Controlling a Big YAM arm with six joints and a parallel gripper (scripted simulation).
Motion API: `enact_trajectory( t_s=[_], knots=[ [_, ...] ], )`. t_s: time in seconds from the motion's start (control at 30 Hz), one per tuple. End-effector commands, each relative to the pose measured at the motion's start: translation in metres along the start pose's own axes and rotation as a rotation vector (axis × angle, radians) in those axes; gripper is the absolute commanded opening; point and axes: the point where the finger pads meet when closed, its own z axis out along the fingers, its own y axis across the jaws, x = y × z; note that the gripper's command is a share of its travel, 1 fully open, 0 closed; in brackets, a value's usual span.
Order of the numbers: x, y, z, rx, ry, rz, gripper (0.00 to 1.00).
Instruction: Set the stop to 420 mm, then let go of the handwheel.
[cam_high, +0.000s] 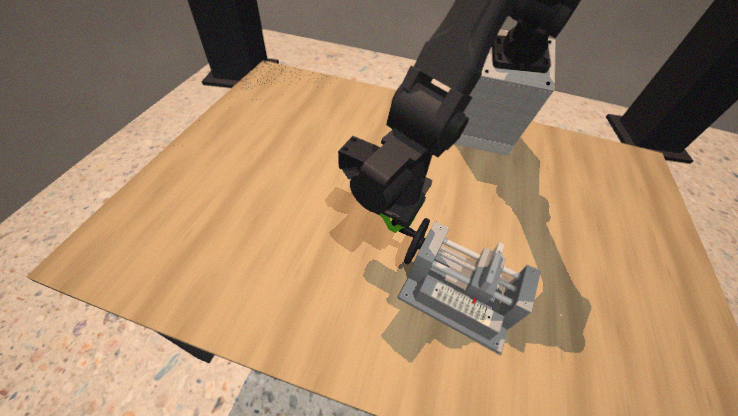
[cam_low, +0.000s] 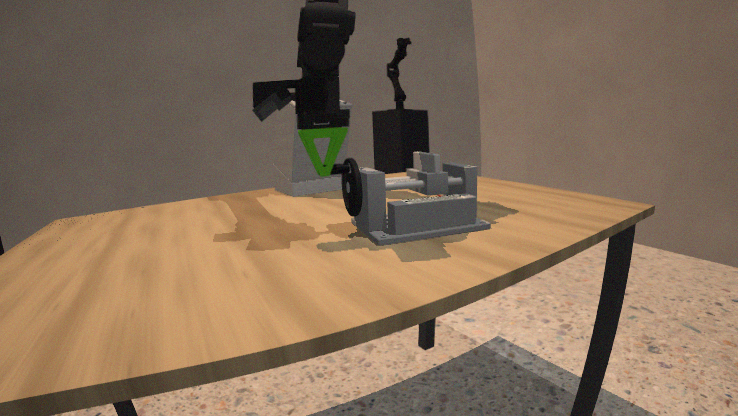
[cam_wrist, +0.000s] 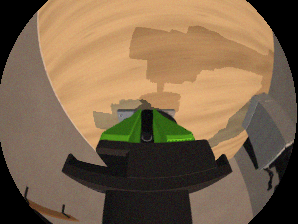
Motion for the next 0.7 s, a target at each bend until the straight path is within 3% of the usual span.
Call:
enact_trajectory(
  t_s=[0.0,0.67],
  knots=[
    [-0.002,0.01,-0.019,-0.046,-0.001,-0.01,0.06],
    [0.001,-0.014,-0.018,-0.037,0.001,-0.011,0.06]
  ],
)
